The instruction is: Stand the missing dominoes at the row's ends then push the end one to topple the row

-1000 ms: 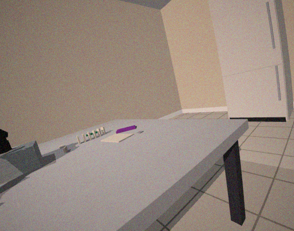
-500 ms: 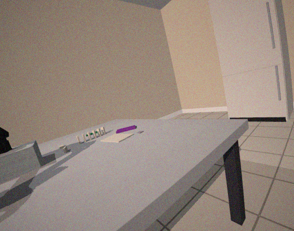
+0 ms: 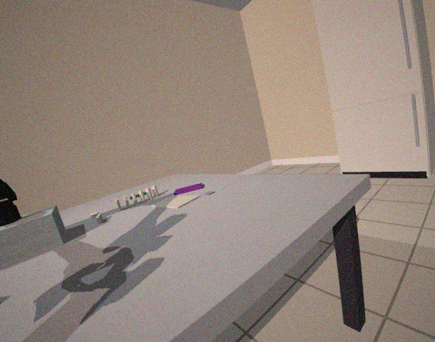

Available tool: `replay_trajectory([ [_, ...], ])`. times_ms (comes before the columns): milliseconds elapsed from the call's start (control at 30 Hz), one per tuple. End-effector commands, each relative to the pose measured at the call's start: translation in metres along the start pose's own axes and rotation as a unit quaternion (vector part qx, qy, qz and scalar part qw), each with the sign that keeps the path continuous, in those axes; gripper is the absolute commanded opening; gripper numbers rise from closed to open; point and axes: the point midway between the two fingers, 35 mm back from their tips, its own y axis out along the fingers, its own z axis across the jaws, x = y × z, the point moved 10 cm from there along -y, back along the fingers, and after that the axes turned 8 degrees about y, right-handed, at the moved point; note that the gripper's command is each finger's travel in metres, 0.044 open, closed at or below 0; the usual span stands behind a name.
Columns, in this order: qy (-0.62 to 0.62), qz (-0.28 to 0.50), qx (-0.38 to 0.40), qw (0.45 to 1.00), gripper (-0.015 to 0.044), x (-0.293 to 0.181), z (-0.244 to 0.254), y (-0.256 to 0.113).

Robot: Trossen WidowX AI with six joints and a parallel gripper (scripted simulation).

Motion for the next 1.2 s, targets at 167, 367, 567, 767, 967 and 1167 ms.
replay_trajectory([
  [167, 0.058, 0.092, 0.131, 0.986, 0.044, -0.016, 0.07, -0.089],
  [367, 0.08, 0.148, 0.191, 0.967, 0.044, -0.021, 0.103, -0.145],
  [567, 0.101, 0.234, 0.262, 0.931, 0.044, -0.027, 0.135, -0.231],
  [767, 0.108, 0.324, 0.317, 0.885, 0.044, -0.031, 0.15, -0.321],
  [967, 0.101, 0.412, 0.354, 0.834, 0.044, -0.032, 0.145, -0.409],
  [1167, 0.063, 0.498, 0.385, 0.774, 0.044, -0.033, 0.122, -0.495],
])
